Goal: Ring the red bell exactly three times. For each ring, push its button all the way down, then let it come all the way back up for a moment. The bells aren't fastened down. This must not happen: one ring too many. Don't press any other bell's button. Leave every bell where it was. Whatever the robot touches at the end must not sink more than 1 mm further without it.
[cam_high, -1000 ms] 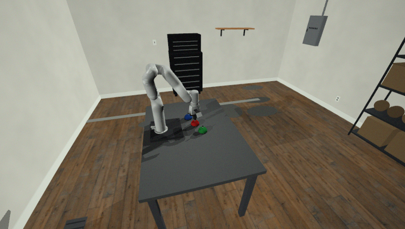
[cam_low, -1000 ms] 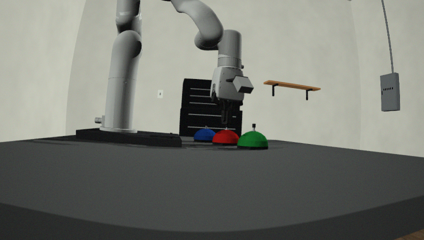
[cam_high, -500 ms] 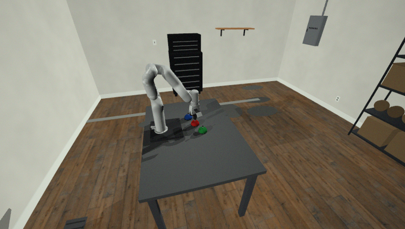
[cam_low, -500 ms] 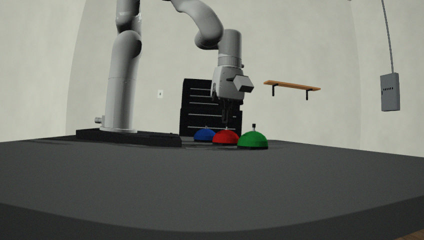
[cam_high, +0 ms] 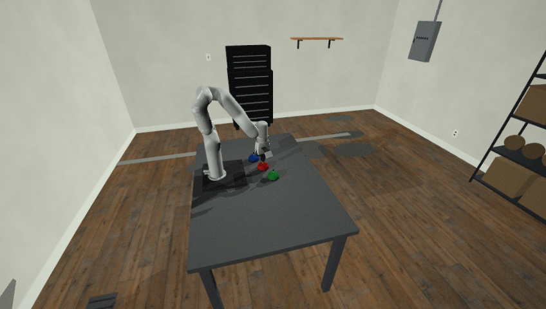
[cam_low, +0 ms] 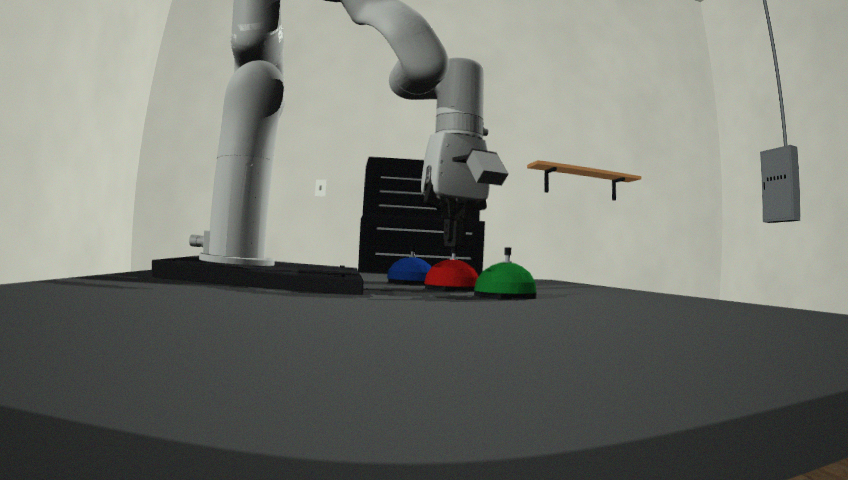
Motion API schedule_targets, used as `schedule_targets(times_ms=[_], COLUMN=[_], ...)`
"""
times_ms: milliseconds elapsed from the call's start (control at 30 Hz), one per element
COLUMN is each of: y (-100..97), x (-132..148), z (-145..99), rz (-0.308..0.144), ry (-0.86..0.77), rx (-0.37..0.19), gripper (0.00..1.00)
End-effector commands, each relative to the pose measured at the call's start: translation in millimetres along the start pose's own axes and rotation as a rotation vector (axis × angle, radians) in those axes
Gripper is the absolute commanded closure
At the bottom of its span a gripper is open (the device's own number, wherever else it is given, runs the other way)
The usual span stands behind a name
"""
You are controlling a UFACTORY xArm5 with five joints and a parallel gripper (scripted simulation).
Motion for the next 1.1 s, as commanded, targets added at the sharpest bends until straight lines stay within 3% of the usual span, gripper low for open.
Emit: schedule_targets(times_ms=[0, 1067], y=[-0.9, -7.1], x=[-1.1, -1.9], z=[0.3, 0.0], rz=[0.003, 0.003], ry=[0.0, 0.0], rx=[0.001, 0.001], gripper=[1.0, 1.0])
Point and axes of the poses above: the point where the finger pads meet when closed, its own y axis out along the fingers, its own x axis across the jaws, z = x × y, the point moved 2 cm from there along -y, back along the fingers, and after that the axes turned 1 degree about y, right-handed, at the moved point
